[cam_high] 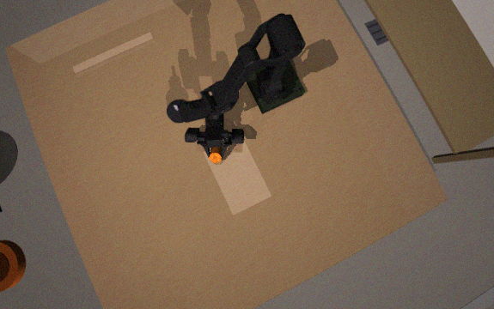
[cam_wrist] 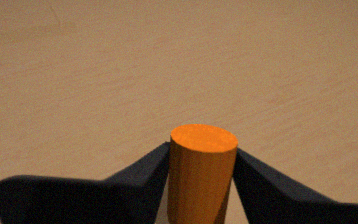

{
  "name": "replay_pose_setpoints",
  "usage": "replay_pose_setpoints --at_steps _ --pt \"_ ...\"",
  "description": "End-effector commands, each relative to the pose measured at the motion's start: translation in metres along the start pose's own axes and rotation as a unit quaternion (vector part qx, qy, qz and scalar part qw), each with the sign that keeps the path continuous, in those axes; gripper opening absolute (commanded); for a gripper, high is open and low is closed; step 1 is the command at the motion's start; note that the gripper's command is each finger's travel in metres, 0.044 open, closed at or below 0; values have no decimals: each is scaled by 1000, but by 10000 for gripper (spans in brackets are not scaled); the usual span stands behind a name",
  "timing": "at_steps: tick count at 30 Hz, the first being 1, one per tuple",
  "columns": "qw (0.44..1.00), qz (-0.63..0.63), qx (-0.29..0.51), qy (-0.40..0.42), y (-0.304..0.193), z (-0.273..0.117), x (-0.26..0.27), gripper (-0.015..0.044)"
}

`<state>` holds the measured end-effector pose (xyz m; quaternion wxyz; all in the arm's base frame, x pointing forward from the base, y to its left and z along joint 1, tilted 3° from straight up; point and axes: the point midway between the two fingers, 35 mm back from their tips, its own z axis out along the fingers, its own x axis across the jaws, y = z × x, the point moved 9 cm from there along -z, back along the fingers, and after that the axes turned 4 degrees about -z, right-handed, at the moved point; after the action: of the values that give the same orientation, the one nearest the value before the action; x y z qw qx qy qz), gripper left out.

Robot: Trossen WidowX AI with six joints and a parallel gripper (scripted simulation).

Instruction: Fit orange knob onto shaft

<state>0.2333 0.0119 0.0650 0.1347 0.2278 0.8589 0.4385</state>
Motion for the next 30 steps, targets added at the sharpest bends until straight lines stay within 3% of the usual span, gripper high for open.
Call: replay_pose_setpoints --at_steps 1,23,30 --pt "999 1 -39 2 -11 -3 2 180" --pt "975 4 -223 -11 -66 -6 7 180" --pt "978 4 -206 -11 -63 -7 6 180"
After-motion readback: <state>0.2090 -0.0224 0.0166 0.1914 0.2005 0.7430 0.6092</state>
